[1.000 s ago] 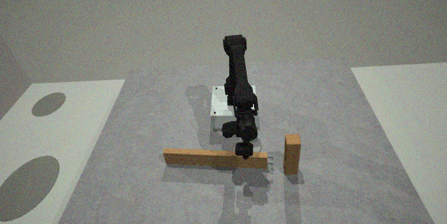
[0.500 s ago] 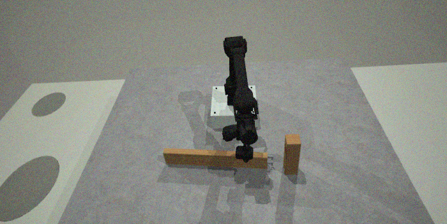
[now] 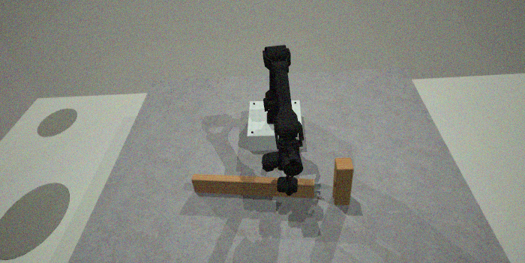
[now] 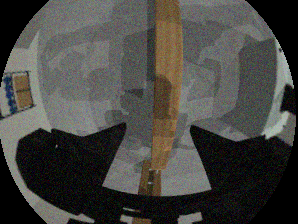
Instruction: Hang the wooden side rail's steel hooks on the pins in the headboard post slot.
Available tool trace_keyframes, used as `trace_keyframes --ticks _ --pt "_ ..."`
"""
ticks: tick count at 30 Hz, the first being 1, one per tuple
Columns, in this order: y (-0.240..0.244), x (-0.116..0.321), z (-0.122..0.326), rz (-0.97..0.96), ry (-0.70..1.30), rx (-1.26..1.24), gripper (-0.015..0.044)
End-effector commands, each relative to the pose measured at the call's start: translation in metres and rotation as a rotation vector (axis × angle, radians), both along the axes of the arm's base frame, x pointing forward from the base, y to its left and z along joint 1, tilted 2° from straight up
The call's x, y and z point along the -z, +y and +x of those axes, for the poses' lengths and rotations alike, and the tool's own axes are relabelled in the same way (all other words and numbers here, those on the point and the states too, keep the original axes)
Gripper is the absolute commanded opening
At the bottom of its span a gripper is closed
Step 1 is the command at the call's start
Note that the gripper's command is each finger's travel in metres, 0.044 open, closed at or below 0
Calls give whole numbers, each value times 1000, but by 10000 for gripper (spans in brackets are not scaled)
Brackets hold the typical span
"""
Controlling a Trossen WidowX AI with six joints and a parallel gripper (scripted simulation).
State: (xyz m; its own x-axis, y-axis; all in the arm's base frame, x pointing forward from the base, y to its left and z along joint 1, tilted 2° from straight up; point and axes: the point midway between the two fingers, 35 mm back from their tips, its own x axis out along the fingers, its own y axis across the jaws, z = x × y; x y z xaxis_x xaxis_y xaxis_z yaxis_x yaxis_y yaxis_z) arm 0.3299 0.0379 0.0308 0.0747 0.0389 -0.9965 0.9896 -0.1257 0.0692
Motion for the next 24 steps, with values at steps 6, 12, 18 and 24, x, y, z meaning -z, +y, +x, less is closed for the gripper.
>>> trace_keyframes --ticks 6,12,18,24 --pt "0 21 -3 -4 19 5 440" --pt "0 31 -3 -4 19 5 440" --pt "0 40 -4 -4 19 5 440" --pt "0 41 -4 -4 19 5 440"
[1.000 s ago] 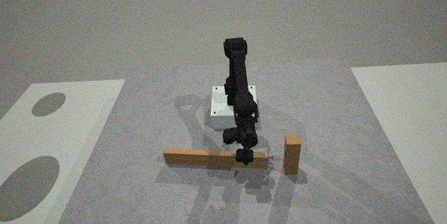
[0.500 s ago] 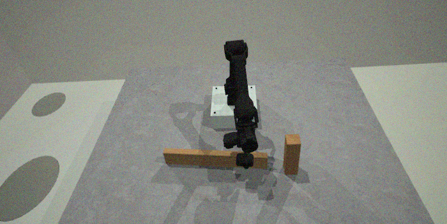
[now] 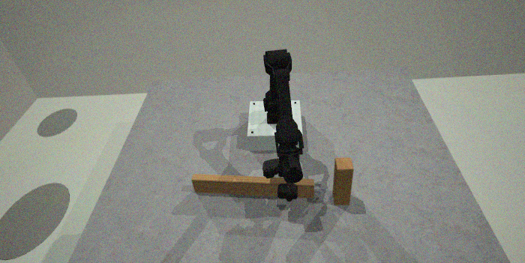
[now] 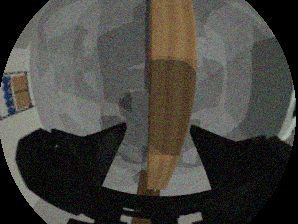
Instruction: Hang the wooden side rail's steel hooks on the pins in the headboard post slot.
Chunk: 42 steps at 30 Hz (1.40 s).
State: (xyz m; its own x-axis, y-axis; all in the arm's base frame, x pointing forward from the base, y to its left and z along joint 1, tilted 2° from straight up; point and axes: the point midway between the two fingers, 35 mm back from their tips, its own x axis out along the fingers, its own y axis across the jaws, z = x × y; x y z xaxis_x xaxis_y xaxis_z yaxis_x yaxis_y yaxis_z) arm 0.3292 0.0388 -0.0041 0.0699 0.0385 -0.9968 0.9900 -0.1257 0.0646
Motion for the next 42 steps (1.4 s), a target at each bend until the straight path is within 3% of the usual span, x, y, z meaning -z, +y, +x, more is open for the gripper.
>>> trace_keyframes --ticks 1,4,17,23,25,42 --pt "-1 6 -3 -4 14 5 440" --pt "-1 6 -3 -4 14 5 440" --pt "-1 6 -3 -4 14 5 99" --pt "-1 6 -3 -4 14 5 59" --pt "-1 6 -3 -4 14 5 6" --pt "-1 3 2 -9 11 -71 0"
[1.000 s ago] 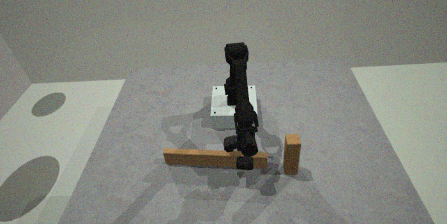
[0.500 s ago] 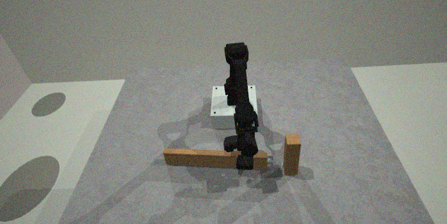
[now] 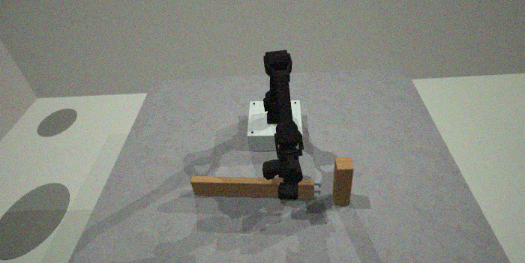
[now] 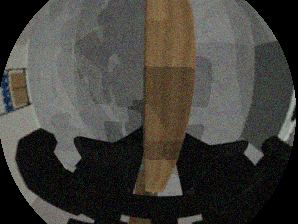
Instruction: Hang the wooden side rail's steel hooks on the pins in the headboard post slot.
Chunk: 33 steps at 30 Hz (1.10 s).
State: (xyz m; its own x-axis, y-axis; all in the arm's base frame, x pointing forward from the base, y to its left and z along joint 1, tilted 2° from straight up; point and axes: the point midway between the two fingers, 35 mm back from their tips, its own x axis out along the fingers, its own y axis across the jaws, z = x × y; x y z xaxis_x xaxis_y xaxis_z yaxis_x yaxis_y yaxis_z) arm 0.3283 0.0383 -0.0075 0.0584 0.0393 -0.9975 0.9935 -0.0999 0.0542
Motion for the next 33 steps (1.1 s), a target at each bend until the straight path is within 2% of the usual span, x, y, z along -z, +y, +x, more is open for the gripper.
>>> trace_keyframes --ticks 1,33 --pt "-1 0 4 -8 0 -54 0" --pt "-1 -2 18 -10 -2 -82 0"
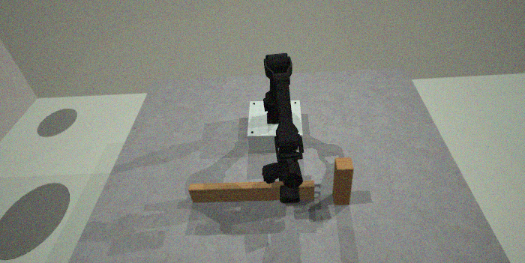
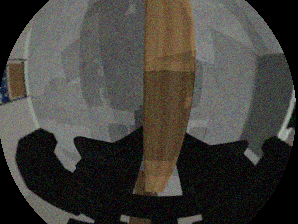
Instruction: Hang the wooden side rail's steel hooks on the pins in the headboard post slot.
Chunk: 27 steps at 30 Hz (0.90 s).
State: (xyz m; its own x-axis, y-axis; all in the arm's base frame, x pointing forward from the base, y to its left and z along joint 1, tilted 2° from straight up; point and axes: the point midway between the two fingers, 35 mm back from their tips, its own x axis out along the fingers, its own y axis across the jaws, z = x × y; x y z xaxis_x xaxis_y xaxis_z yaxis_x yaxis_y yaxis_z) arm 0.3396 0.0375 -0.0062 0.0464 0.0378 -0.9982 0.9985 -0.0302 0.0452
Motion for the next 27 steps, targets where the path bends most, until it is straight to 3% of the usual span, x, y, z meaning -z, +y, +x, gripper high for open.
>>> trace_keyframes --ticks 1,27 --pt "0 -1 7 -4 -12 -13 0" --pt "-1 -2 18 -4 -13 -13 0"
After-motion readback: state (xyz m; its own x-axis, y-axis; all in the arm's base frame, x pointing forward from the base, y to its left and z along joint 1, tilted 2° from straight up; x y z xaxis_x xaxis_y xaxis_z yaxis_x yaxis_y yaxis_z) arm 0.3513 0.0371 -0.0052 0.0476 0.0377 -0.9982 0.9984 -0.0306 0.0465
